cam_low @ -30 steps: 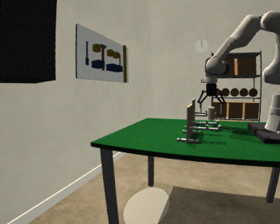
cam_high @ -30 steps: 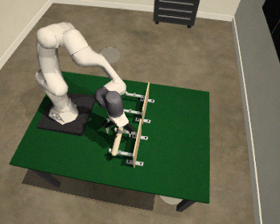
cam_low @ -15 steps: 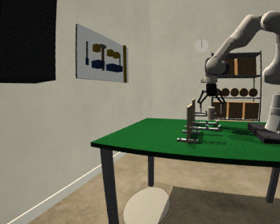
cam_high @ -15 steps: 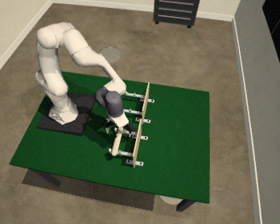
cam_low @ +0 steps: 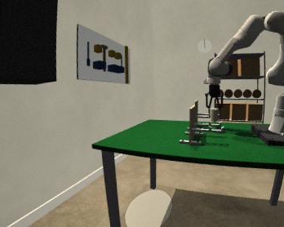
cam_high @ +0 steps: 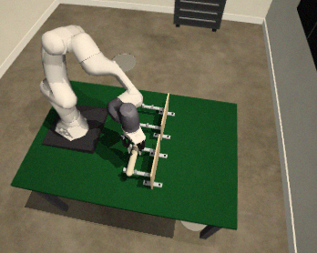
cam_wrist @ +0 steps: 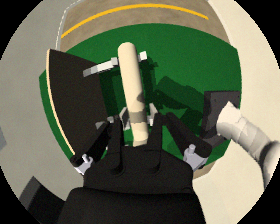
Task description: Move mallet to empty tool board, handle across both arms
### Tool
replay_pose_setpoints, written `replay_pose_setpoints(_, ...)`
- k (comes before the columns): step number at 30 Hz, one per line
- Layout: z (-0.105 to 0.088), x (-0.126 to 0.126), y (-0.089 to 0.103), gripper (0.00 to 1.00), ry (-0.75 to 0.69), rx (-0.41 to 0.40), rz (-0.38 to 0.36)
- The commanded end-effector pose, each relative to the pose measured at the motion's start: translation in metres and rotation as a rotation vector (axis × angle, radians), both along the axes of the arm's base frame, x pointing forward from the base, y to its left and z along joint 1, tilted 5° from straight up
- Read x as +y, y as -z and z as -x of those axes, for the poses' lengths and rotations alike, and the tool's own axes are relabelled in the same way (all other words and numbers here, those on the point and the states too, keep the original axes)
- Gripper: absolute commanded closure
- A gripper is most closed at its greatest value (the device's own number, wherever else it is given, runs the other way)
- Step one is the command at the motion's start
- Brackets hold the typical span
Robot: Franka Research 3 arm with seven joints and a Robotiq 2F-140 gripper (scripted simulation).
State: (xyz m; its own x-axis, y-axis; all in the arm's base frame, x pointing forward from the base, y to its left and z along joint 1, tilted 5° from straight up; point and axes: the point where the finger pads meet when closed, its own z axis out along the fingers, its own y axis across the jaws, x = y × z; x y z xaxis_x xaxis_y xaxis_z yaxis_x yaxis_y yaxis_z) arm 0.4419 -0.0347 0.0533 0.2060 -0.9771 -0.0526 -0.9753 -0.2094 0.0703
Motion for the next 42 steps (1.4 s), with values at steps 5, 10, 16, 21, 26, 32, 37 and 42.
replay_pose_setpoints(5,0.000,0.000,0.001,1.00,-0.002,-0.001,-0.001)
replay_pose_setpoints(10,0.000,0.000,0.001,1.00,-0.002,-0.001,-0.001)
replay_pose_setpoints(16,0.000,0.000,0.001,1.00,-0.002,-0.001,-0.001)
replay_pose_setpoints(21,0.000,0.000,0.001,1.00,-0.002,-0.001,-0.001)
replay_pose_setpoints(26,0.000,0.000,-0.001,1.00,-0.002,-0.001,-0.001)
replay_pose_setpoints(32,-0.003,-0.001,-0.013,1.00,-0.003,-0.003,0.000)
replay_pose_setpoints(37,-0.007,-0.003,-0.044,1.00,-0.002,-0.002,0.000)
replay_pose_setpoints(42,-0.010,-0.005,-0.080,1.00,-0.002,0.000,0.001)
